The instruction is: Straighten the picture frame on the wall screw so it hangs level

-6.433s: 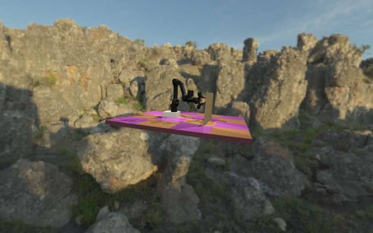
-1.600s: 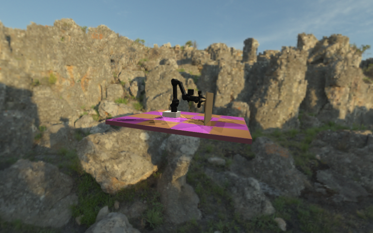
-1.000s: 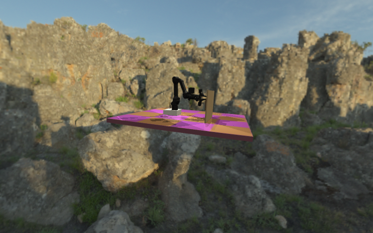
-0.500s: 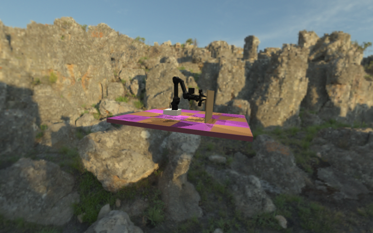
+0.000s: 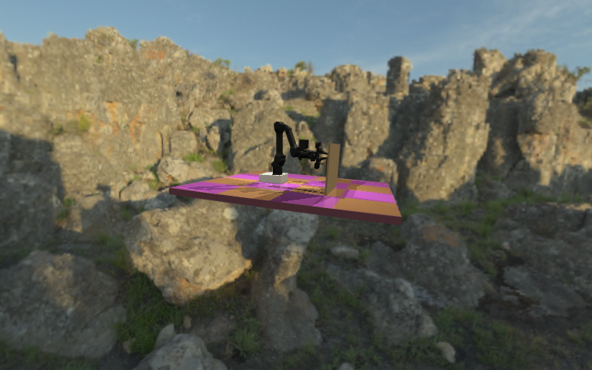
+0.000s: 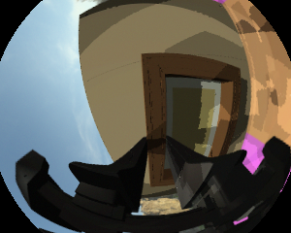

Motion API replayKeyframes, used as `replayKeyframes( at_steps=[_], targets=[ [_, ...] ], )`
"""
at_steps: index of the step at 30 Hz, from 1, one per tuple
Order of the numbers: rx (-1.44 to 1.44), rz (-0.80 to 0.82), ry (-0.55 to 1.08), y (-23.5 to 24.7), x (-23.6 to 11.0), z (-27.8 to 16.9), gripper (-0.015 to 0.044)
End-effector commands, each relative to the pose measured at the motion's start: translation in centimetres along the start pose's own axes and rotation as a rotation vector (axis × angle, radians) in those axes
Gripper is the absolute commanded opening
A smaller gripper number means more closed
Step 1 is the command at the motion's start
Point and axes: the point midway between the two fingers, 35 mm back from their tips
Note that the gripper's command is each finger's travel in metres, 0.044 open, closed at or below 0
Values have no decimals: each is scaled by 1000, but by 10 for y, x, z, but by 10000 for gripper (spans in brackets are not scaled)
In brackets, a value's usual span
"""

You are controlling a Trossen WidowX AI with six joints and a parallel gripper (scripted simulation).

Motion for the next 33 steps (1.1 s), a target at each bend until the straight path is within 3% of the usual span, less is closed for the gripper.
replayKeyframes(
  at_steps=[1,29,33],
  targets=[
    [-6,1,0,0,0,0,0],
    [-183,1,-1,-3,0,-1,0],
    [-164,-1,0,-3,0,-1,105]
  ],
)
Point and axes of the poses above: the point midway between the two fingers, 35 mm back from their tips, its own x axis out along the fingers, its own y axis across the jaws, z = x × y, and after that the axes turned 1 degree about -x, right-handed
